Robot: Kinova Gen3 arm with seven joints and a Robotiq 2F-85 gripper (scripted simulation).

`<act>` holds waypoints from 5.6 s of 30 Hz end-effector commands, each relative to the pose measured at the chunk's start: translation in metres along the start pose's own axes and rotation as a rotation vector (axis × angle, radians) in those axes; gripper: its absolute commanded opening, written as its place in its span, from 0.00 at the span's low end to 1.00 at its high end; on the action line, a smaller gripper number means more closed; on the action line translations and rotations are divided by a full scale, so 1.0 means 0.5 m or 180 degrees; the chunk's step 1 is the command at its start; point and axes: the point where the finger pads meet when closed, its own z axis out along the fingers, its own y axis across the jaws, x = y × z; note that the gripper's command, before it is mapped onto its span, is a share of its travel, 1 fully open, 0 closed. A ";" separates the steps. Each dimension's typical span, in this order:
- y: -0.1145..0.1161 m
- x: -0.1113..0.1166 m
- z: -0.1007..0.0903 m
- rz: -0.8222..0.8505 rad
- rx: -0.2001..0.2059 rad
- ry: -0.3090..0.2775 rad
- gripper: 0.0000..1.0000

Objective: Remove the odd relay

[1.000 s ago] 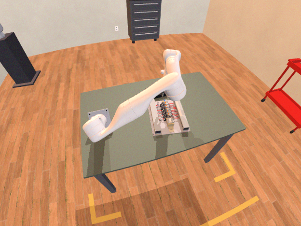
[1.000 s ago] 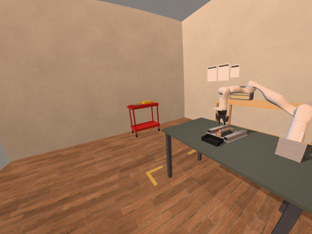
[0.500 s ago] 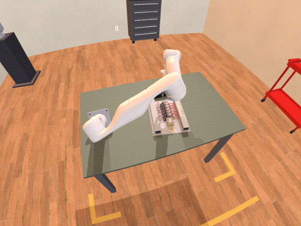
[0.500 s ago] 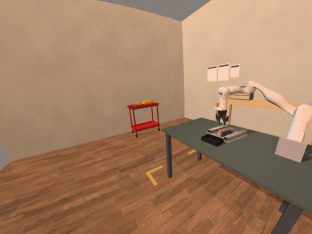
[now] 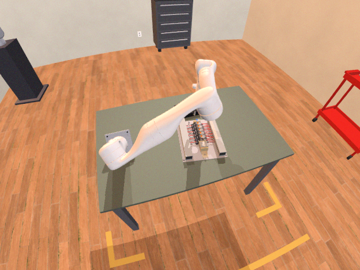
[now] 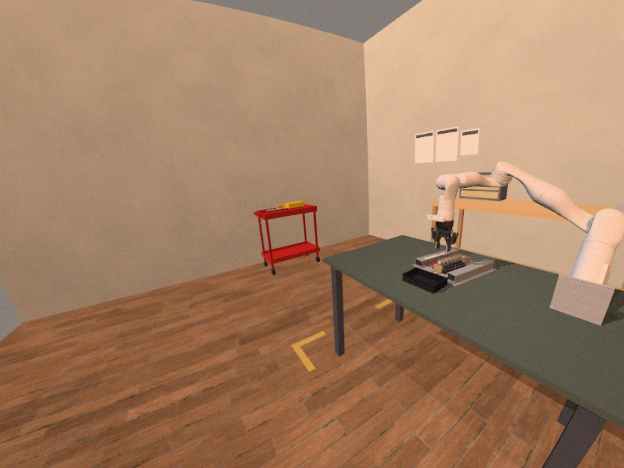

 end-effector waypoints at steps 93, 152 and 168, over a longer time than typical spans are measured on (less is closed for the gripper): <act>0.001 0.001 0.086 0.0000 -0.0005 0.0005 0.61; 0.001 0.001 0.152 0.0000 -0.0005 0.0005 0.61; 0.001 0.001 0.152 0.0000 -0.0005 0.0005 0.61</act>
